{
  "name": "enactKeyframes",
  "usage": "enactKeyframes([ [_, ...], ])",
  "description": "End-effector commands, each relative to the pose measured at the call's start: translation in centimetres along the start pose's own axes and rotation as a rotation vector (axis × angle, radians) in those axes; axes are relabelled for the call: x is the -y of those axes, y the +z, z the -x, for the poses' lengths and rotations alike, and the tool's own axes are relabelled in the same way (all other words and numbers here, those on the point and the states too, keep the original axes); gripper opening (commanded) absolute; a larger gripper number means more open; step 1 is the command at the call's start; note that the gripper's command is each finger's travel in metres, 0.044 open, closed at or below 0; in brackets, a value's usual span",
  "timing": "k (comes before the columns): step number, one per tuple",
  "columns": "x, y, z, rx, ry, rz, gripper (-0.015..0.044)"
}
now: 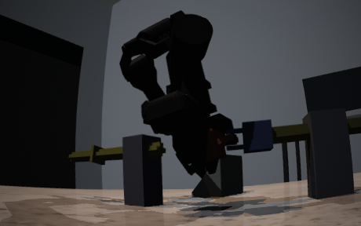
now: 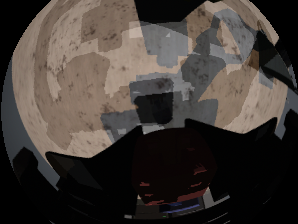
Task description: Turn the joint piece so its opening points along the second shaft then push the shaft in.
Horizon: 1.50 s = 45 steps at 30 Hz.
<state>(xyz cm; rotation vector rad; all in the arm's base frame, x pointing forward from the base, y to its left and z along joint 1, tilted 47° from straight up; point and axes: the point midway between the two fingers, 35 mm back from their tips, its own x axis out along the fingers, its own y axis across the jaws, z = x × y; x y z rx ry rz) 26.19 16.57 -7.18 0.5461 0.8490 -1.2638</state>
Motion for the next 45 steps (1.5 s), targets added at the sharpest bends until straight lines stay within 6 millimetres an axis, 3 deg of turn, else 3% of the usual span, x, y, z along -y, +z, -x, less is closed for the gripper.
enactKeyframes([
  [1, 0.00, 0.05, -0.04, 0.004, 0.001, 0.005, 0.0182],
  [32, 0.00, 0.05, -0.04, 0.004, 0.001, 0.005, 0.0182],
  [34, 0.00, 0.00, 0.00, 0.000, 0.000, 0.000, 0.0147],
  [39, 0.00, 0.00, 0.00, 0.000, 0.000, 0.000, 0.0147],
  [45, 0.00, 0.00, 0.00, 0.000, 0.000, 0.000, 0.0000],
])
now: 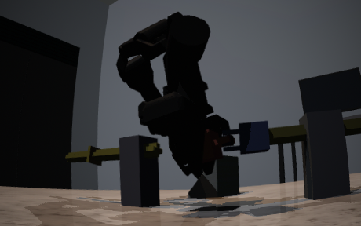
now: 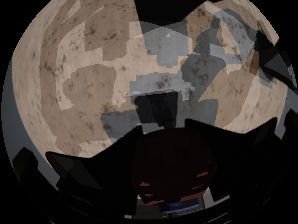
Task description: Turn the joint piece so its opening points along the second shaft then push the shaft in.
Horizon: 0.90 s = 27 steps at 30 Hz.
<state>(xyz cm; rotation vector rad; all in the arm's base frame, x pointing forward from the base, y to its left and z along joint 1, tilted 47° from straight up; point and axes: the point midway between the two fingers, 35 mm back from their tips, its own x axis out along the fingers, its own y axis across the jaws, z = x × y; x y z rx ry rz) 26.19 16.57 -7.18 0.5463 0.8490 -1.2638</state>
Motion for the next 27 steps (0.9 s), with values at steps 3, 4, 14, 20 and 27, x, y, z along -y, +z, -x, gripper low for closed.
enactKeyframes([
  [3, 0.00, 0.00, 0.00, 0.000, 0.000, 0.000, 0.0000],
  [4, 0.00, 0.00, 0.00, 0.000, 0.000, 0.000, 0.0000],
  [14, 0.43, -0.04, 0.60, 0.119, 0.007, -0.083, 0.0000],
  [20, 0.55, -0.04, 0.78, 0.154, 0.011, -0.111, 0.0000],
  [27, 0.56, -0.03, 0.78, 0.154, 0.011, -0.115, 0.0000],
])
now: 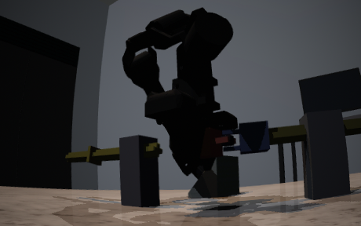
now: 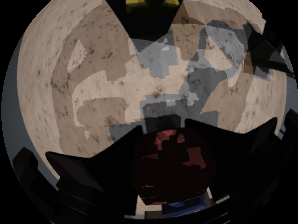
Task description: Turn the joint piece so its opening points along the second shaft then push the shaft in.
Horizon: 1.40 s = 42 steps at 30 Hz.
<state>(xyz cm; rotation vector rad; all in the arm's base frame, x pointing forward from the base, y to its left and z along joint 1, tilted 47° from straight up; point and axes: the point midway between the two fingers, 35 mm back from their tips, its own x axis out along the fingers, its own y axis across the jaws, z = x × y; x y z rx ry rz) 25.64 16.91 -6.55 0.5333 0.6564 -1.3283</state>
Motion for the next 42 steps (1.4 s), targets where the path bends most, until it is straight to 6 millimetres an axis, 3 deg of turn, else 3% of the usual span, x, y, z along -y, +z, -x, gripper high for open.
enactKeyframes([
  [1, 0.00, 0.00, 0.00, 0.000, 0.000, 0.000, 0.0000],
  [10, 0.00, 0.00, 0.00, 0.000, 0.000, 0.000, 0.0000],
  [15, 0.00, 0.00, 0.00, 0.000, 0.000, 0.000, 0.0131],
  [18, 0.00, 0.00, 0.00, 0.000, 0.000, 0.000, 0.0147],
  [29, 0.00, 0.00, 0.00, 0.000, 0.000, 0.000, 0.0436],
  [42, 0.00, 0.00, 0.00, 0.000, 0.000, 0.000, 0.0440],
])
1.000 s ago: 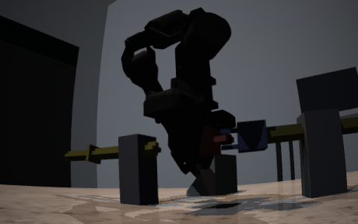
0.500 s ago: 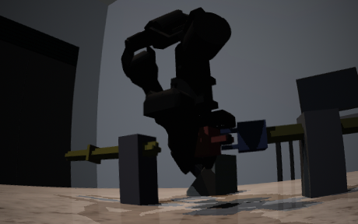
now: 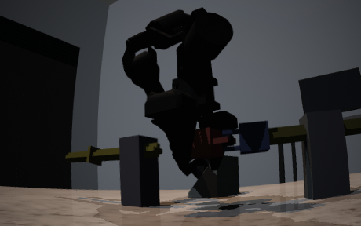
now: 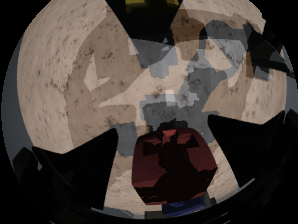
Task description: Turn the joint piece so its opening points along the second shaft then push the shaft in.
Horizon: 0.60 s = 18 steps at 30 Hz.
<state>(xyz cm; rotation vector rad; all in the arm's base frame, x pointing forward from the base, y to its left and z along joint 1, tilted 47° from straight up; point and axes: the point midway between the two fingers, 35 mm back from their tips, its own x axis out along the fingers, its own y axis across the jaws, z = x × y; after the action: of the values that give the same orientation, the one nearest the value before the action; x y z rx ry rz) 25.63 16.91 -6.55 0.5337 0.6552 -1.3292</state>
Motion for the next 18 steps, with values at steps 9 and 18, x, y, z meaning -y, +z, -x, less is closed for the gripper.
enactKeyframes([
  [9, 0.0, 0.3, 3.0, -0.148, 0.004, 0.012, 0.0440],
  [18, -0.3, 0.2, 4.5, -0.148, 0.019, 0.125, 0.0440],
])
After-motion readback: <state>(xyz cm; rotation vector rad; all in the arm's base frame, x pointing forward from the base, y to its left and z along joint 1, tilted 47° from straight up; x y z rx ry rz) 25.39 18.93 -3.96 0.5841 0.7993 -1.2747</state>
